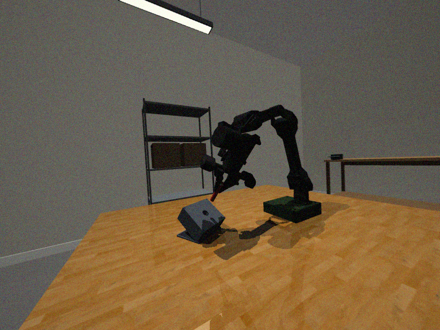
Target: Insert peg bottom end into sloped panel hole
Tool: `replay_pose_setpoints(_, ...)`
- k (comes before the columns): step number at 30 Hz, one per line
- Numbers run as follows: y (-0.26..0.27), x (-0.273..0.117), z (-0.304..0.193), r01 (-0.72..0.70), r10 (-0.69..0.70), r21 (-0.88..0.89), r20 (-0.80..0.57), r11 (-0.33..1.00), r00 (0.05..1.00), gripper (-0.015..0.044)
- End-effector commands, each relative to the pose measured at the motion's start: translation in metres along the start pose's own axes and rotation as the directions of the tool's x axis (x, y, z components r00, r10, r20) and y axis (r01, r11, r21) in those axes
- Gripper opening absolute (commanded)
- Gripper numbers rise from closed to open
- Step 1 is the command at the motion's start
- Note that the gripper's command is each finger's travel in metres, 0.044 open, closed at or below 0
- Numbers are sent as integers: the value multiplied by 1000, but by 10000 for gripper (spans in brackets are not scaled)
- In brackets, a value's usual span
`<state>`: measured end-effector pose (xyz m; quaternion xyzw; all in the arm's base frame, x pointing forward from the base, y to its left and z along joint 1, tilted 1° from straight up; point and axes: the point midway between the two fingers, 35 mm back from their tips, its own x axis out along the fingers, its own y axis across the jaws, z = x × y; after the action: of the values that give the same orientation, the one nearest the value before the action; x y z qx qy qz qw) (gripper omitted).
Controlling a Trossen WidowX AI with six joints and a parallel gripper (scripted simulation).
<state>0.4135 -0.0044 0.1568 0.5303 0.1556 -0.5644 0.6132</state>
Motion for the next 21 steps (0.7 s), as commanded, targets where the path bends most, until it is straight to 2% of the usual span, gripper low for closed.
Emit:
replay_pose_setpoints(1, -3, 14, -2, 3, -3, -18, 12, 1000, 1000, 0)
replay_pose_setpoints(21, -3, 29, -4, -7, 7, -7, 15, 1000, 1000, 0)
